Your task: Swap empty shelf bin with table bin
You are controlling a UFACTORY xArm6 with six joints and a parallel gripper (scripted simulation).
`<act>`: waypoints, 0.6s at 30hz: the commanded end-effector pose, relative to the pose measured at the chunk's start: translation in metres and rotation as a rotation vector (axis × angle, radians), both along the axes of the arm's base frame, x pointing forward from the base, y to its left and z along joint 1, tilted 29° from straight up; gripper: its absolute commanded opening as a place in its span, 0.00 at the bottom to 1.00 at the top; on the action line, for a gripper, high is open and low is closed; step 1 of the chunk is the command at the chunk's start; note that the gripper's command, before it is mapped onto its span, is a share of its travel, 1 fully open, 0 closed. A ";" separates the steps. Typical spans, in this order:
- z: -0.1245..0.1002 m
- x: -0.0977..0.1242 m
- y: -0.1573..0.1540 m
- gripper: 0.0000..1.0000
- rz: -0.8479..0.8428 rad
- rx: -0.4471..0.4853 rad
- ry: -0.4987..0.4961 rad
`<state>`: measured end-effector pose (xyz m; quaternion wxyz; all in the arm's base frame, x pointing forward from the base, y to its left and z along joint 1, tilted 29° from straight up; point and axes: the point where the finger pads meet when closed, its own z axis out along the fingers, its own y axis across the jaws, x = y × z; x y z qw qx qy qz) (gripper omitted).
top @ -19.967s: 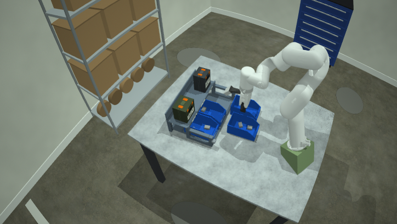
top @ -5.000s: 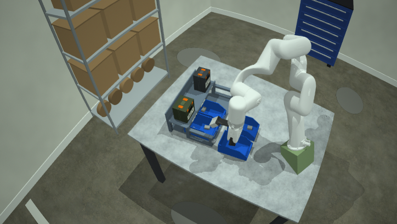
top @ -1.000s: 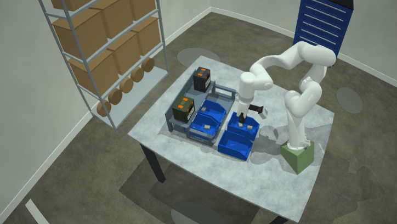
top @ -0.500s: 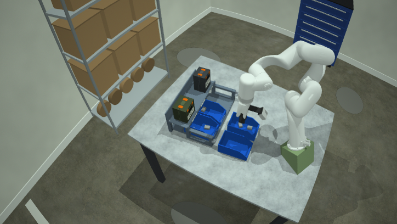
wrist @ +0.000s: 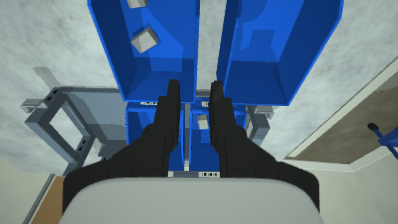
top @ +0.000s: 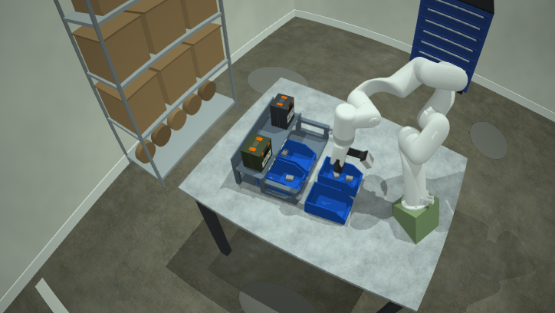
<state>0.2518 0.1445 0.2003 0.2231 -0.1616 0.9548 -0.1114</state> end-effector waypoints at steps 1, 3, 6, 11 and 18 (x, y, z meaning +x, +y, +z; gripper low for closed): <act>-0.002 0.002 0.000 0.26 0.001 0.003 -0.002; -0.005 0.004 0.000 0.26 0.001 0.003 -0.002; -0.009 0.006 -0.001 0.26 0.001 0.003 -0.002; -0.018 0.010 -0.002 0.26 0.001 0.003 -0.002; -0.027 0.015 -0.003 0.26 0.001 0.003 -0.002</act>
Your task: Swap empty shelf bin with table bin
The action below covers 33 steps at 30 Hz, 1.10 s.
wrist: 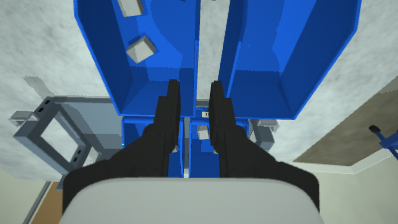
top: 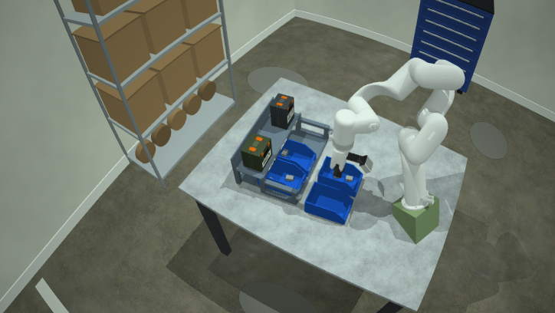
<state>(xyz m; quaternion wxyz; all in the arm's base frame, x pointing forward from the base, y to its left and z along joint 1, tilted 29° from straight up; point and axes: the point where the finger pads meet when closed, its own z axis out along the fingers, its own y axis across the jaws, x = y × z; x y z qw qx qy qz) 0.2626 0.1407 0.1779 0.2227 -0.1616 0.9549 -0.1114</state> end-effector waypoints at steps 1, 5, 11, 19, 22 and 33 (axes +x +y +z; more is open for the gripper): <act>-0.006 0.005 0.000 0.26 0.001 0.003 -0.003; -0.013 0.009 -0.001 0.26 0.001 0.003 -0.003; -0.022 0.014 -0.002 0.26 0.001 0.003 -0.003; -0.028 0.017 -0.003 0.26 0.001 0.003 -0.003; -0.030 0.018 -0.003 0.26 0.001 0.003 -0.003; -0.032 0.019 -0.004 0.26 0.001 0.003 -0.003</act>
